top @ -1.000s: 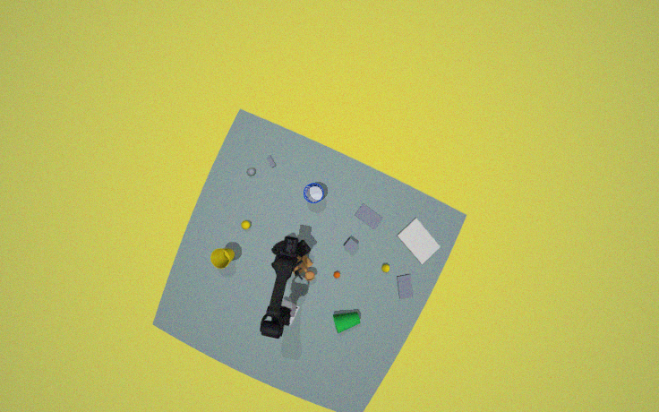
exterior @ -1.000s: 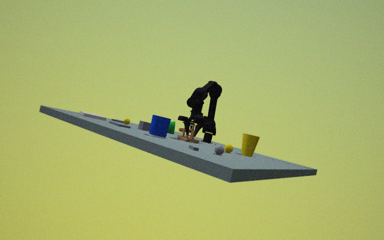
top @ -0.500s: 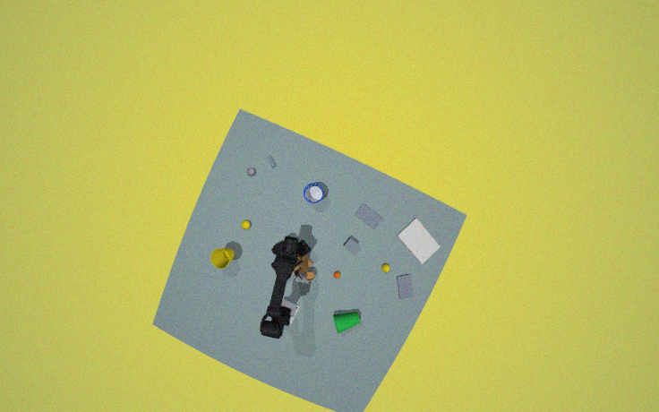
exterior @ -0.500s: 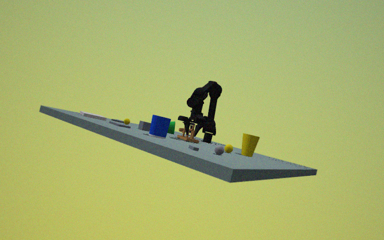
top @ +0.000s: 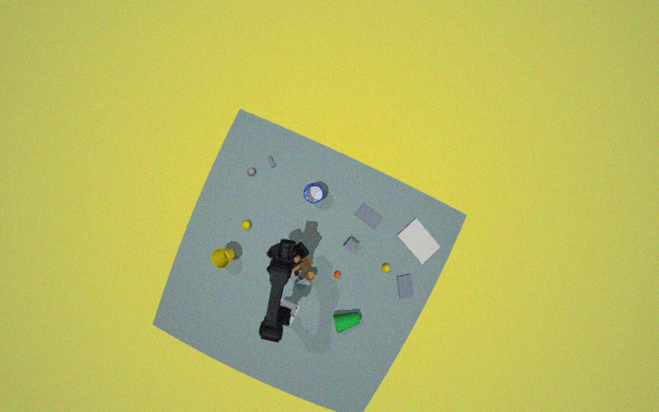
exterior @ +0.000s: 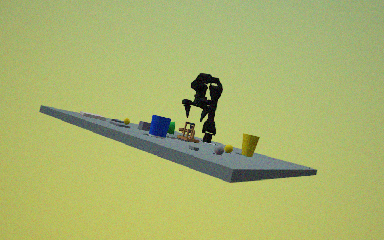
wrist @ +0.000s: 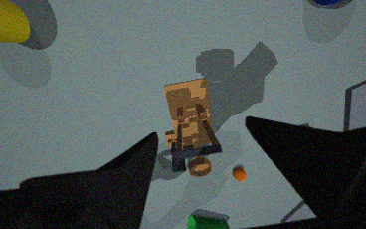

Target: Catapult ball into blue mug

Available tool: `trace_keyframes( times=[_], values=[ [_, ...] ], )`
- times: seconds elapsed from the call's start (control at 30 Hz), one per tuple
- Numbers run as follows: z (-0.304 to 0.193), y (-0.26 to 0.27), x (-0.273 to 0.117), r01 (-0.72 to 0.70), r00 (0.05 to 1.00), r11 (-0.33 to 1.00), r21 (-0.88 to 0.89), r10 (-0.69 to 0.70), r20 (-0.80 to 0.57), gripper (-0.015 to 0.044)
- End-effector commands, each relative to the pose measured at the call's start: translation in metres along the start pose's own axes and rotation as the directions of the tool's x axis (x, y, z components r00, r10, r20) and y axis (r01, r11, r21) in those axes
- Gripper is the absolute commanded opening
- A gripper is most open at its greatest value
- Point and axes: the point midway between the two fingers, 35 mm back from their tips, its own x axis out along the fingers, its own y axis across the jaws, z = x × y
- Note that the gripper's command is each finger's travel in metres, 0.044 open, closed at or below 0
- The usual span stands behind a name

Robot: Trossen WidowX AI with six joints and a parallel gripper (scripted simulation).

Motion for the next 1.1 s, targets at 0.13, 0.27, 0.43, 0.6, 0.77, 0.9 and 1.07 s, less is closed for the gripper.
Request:
trace_keyframes(
  times=[0.13, 0.27, 0.43, 0.6, 0.77, 0.9, 1.07],
  values=[
    [-0.001, 0.002, 0.004, -0.013, 1.000, 1.000, 0.000, 0.013, -0.012, 0.0440],
    [-0.003, 0.005, -0.005, -0.009, 1.000, 1.000, -0.001, 0.009, -0.013, 0.0440],
    [-0.003, 0.005, 0.034, -0.009, 1.000, 1.000, -0.001, 0.009, -0.013, 0.0440],
    [-0.004, 0.005, 0.042, -0.009, 1.000, 1.000, -0.001, 0.009, -0.013, 0.0440],
    [-0.004, 0.005, 0.049, -0.009, 1.000, 1.000, -0.001, 0.009, -0.013, 0.0440],
    [-0.003, 0.004, 0.055, -0.009, 1.000, 1.000, -0.001, 0.009, -0.013, 0.0440],
    [-0.003, 0.004, 0.064, -0.009, 1.000, 1.000, -0.001, 0.009, -0.013, 0.0440]
  ],
)
